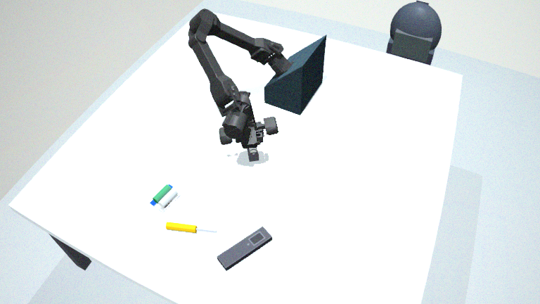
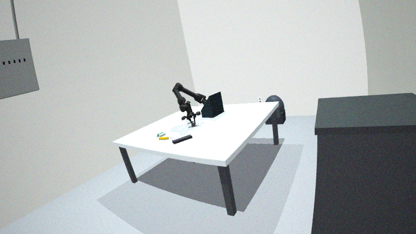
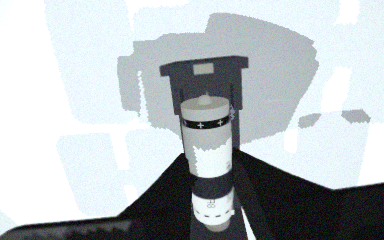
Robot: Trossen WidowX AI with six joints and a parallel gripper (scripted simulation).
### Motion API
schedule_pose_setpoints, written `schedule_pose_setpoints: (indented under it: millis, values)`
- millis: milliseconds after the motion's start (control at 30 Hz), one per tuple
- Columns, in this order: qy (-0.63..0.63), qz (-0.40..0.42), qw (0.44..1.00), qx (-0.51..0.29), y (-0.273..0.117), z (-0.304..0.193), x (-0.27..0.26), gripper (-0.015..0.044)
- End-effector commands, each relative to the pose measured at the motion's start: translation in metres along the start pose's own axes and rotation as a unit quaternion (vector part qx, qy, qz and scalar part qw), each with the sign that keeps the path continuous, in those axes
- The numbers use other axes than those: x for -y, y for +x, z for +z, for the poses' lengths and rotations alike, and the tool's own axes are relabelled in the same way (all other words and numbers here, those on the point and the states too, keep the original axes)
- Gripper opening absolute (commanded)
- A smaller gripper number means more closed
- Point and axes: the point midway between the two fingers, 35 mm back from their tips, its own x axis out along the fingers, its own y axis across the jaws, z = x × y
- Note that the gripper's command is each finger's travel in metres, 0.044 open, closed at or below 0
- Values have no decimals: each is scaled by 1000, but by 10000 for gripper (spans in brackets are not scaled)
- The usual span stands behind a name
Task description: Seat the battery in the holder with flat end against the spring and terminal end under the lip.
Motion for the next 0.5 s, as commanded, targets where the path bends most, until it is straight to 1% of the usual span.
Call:
schedule_pose_setpoints:
  millis: [0, 467]
  values:
    - [-2, -2, 1000, -13, 1, -1, 1, 75]
    - [-2, 0, 1000, -15, 1, 9, 2, 75]
